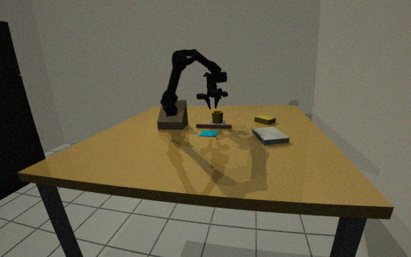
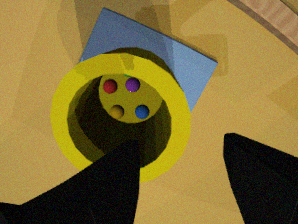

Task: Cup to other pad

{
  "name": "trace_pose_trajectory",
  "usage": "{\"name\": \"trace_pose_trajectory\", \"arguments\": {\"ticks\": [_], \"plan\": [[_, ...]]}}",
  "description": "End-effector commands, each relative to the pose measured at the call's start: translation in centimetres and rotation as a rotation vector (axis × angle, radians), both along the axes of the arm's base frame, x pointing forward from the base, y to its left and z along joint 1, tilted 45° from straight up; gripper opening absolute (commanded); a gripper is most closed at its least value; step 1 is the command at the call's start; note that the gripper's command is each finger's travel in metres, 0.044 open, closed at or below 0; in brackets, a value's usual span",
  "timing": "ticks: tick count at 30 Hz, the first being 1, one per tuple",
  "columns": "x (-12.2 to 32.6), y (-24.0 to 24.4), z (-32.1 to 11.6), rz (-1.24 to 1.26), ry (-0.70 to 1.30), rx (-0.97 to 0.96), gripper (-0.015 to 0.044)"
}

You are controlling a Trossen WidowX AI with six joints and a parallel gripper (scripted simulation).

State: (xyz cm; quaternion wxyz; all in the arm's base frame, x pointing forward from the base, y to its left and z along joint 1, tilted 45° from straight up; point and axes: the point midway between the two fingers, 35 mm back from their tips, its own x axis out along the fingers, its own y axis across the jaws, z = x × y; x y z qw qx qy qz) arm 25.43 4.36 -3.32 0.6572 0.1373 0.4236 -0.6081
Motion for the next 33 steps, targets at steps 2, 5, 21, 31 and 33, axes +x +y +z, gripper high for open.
{"name": "trace_pose_trajectory", "arguments": {"ticks": [2, 5, 21, 31, 33], "plan": [[0.0, -0.5, -0.5, 0.0, -0.002, -0.005, 0.0167], [0.0, -0.8, -0.8, 0.0, -0.002, -0.005, 0.0167], [-0.3, -2.6, -2.7, 0.0, -0.002, -0.005, 0.0167], [-0.6, -3.8, -3.8, 0.0, -0.002, -0.007, 0.0167], [-0.6, -4.0, -4.0, -0.001, -0.002, -0.007, 0.0167]]}}
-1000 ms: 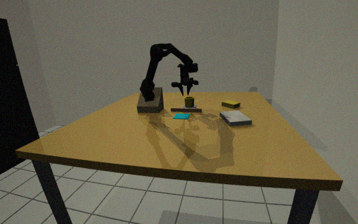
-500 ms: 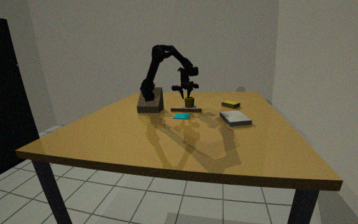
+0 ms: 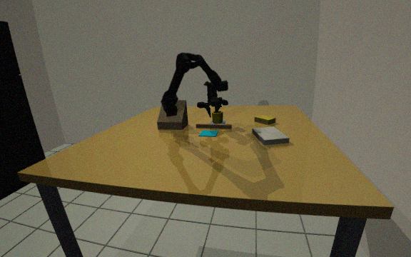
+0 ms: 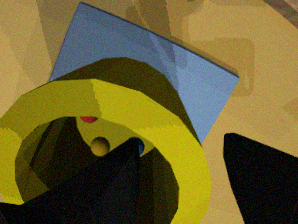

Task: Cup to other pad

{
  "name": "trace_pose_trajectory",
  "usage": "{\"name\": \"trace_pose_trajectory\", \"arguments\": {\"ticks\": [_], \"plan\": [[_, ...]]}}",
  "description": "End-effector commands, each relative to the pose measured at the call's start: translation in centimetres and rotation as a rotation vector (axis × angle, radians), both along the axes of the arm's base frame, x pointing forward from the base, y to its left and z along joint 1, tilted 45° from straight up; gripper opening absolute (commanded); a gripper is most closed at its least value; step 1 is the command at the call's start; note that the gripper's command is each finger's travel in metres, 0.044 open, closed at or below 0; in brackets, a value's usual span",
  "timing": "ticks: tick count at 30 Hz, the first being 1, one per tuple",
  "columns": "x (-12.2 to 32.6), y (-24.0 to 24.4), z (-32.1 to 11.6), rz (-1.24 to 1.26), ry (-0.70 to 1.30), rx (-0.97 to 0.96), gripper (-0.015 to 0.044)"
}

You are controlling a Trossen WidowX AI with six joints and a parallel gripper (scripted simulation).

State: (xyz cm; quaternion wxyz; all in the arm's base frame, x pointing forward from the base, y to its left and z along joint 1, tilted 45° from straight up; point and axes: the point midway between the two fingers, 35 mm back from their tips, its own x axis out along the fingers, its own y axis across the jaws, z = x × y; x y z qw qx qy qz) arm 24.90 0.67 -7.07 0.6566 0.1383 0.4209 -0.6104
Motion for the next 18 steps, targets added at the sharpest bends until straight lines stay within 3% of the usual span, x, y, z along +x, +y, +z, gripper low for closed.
{"name": "trace_pose_trajectory", "arguments": {"ticks": [1, 5, 18], "plan": [[-0.12, -0.43, -0.35, 0.005, 0.001, -0.004, 0.0167], [-0.17, -0.59, -0.5, 0.005, 0.002, -0.004, 0.0167], [-0.18, -0.48, -0.41, -0.001, 0.002, -0.001, 0.008]]}}
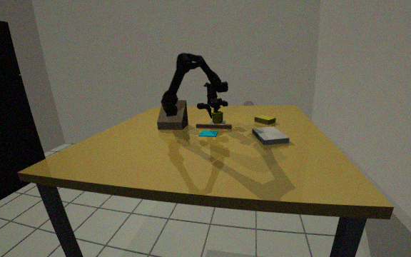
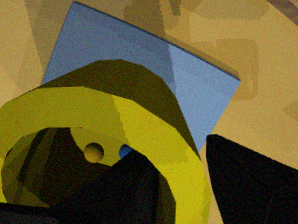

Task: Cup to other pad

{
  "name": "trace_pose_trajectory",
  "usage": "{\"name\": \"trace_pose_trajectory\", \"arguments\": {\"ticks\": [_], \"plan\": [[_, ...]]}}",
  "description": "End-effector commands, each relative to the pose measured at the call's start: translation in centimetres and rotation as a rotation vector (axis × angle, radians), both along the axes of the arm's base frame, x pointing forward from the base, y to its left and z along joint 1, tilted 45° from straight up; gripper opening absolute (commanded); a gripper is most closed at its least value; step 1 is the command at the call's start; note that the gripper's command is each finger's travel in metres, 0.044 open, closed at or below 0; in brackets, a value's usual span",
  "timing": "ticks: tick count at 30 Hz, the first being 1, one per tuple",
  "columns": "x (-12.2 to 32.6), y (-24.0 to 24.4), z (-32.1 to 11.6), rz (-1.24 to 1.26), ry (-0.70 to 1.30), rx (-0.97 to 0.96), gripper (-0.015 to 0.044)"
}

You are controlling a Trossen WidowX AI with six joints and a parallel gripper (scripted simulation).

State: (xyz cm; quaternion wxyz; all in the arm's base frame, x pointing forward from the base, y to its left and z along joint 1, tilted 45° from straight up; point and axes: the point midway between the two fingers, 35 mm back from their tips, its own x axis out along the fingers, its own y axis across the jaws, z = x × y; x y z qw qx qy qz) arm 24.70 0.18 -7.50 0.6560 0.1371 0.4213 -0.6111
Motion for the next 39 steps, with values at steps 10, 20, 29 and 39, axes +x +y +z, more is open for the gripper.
{"name": "trace_pose_trajectory", "arguments": {"ticks": [10, 20, 29, 39], "plan": [[0.0, 0.0, 0.0, -0.001, -0.001, 0.0, 0.0], [0.3, 2.1, 2.1, 0.003, -0.001, 0.001, 0.0], [0.3, 3.0, 3.2, 0.01, 0.001, -0.004, 0.0], [0.3, 3.0, 3.2, 0.01, 0.001, -0.004, 0.0]]}}
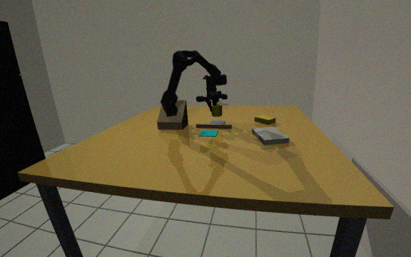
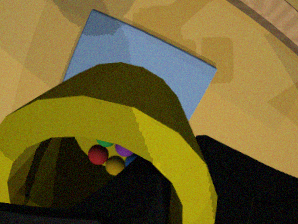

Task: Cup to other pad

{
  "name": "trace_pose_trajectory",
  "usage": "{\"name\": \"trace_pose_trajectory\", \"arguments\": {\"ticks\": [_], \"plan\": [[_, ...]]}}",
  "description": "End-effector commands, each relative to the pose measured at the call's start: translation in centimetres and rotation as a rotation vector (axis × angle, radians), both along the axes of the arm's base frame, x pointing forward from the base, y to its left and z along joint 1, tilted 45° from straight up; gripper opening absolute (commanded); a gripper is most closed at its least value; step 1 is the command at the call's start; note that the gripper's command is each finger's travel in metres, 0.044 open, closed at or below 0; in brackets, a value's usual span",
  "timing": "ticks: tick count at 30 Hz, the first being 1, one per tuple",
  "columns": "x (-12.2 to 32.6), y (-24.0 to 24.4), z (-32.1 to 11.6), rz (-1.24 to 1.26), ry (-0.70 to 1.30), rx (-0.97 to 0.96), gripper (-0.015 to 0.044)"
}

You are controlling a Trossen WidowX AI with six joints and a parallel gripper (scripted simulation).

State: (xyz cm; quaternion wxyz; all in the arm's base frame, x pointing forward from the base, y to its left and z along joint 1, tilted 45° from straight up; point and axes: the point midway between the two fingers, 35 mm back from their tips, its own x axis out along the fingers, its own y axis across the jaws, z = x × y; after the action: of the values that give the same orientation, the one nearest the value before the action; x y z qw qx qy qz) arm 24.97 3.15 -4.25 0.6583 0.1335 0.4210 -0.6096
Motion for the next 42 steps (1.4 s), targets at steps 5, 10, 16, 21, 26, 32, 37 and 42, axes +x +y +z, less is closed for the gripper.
{"name": "trace_pose_trajectory", "arguments": {"ticks": [5, 10, 16, 21, 26, 32, 37, 42], "plan": [[0.0, 0.0, 0.1, 0.002, 0.0, 0.001, 0.0], [-0.1, -0.5, 0.6, 0.001, -0.001, 0.001, 0.0], [-0.3, -1.4, 1.4, 0.0, -0.001, 0.002, 0.0], [-0.5, -2.1, 2.1, -0.001, -0.001, 0.002, 0.0], [-0.6, -2.7, 2.8, -0.001, -0.001, 0.002, 0.0], [-0.8, -3.5, 3.7, -0.002, -0.001, 0.002, 0.0], [-1.0, -4.2, 4.4, -0.002, -0.001, 0.001, 0.0], [-1.1, -4.9, 5.1, -0.002, -0.001, 0.001, 0.0]]}}
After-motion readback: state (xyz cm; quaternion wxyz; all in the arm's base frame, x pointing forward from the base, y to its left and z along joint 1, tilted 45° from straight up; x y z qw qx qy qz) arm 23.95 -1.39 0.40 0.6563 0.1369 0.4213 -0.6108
